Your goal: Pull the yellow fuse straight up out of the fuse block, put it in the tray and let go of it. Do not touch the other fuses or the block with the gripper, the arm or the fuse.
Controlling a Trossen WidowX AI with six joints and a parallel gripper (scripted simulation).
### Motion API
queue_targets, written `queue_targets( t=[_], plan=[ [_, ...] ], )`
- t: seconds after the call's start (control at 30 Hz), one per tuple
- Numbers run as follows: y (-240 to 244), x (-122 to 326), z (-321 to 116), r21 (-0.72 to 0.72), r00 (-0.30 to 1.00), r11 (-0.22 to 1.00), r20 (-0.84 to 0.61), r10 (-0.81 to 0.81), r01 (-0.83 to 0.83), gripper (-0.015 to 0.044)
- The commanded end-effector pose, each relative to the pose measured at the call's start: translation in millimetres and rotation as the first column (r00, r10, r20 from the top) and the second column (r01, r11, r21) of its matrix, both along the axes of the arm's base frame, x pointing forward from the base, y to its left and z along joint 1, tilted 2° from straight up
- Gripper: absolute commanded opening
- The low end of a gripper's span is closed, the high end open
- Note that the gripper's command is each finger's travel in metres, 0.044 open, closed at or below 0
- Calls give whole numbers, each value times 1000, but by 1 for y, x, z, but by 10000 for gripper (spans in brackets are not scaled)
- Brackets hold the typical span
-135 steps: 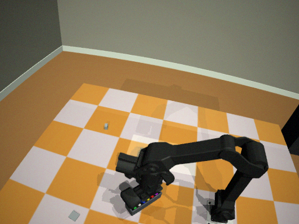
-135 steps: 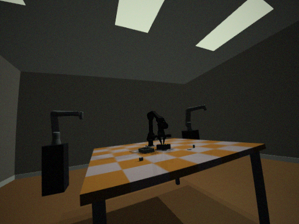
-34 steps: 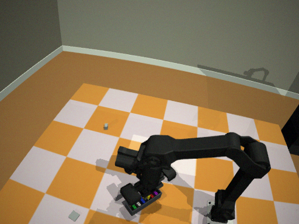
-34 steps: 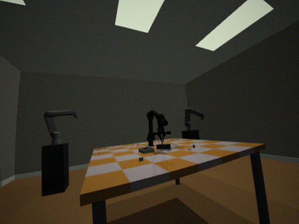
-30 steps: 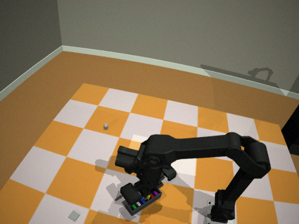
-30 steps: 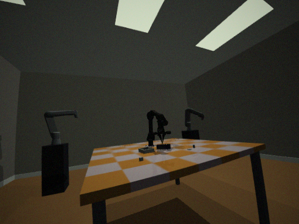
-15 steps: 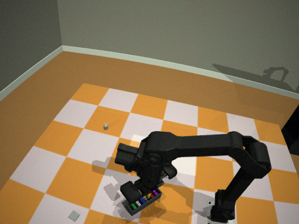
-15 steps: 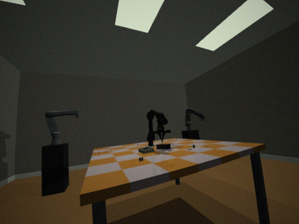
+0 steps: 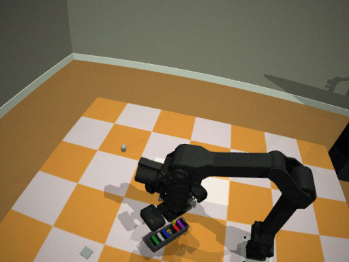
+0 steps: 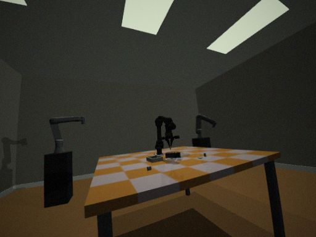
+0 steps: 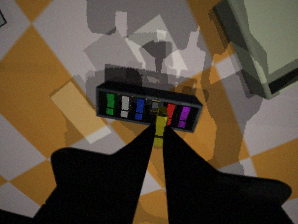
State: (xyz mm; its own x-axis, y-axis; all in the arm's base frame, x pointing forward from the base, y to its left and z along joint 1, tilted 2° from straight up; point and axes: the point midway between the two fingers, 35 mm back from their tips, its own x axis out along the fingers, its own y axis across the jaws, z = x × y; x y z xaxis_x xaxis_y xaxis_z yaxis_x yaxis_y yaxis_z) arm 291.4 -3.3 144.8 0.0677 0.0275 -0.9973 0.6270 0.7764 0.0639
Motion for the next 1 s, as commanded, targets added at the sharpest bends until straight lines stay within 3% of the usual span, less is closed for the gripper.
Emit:
queue_targets(
  t=[0.0, 0.97],
  plan=[
    [-17, 5, -1, -6, 1000, 1000, -7, -2, 2, 0],
    [-170, 7, -3, -19, 1000, 1000, -7, -2, 2, 0]
  ],
)
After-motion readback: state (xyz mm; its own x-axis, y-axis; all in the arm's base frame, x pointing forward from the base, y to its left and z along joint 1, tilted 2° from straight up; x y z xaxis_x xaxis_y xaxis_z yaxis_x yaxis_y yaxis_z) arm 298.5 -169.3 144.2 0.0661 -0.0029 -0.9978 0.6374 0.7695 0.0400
